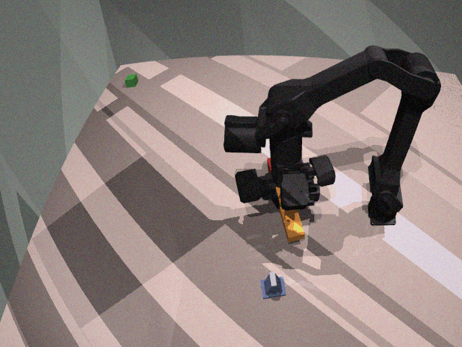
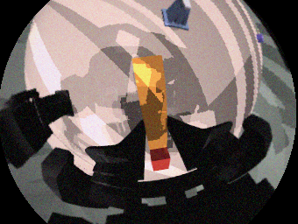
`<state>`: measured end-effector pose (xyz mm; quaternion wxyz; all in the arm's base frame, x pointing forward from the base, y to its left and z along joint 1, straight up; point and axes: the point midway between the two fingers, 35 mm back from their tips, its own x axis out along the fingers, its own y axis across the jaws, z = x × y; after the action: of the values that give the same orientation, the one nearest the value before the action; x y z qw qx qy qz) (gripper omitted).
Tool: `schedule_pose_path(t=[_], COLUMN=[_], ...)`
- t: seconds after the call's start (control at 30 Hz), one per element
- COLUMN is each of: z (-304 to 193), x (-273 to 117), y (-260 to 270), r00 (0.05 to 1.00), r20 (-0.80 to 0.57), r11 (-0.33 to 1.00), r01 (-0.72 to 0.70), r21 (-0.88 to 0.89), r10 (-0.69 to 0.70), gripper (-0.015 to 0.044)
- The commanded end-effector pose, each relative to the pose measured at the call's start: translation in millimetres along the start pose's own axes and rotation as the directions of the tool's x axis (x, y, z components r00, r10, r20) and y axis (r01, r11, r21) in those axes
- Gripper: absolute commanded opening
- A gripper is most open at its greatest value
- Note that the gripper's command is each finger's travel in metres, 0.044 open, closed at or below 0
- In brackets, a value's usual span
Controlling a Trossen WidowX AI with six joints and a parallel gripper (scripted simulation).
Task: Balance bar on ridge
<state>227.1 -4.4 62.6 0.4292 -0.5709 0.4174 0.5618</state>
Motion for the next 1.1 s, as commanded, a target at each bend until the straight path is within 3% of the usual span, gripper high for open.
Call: schedule_pose_path(t=[0.0,0.87,1.07], z=[-1,1,13], x=[-12,-75,-76], y=[-2,2,-9], r00=[1.000,1.000,1.000], r20=[-0.004,-0.007,-0.006], r11=[1.000,1.000,0.990], r01=[0.005,0.003,0.005], r21=[-0.001,0.001,0.139], r10=[-0.005,-0.003,-0.004], gripper=[0.0000,0.0000,0.0000])
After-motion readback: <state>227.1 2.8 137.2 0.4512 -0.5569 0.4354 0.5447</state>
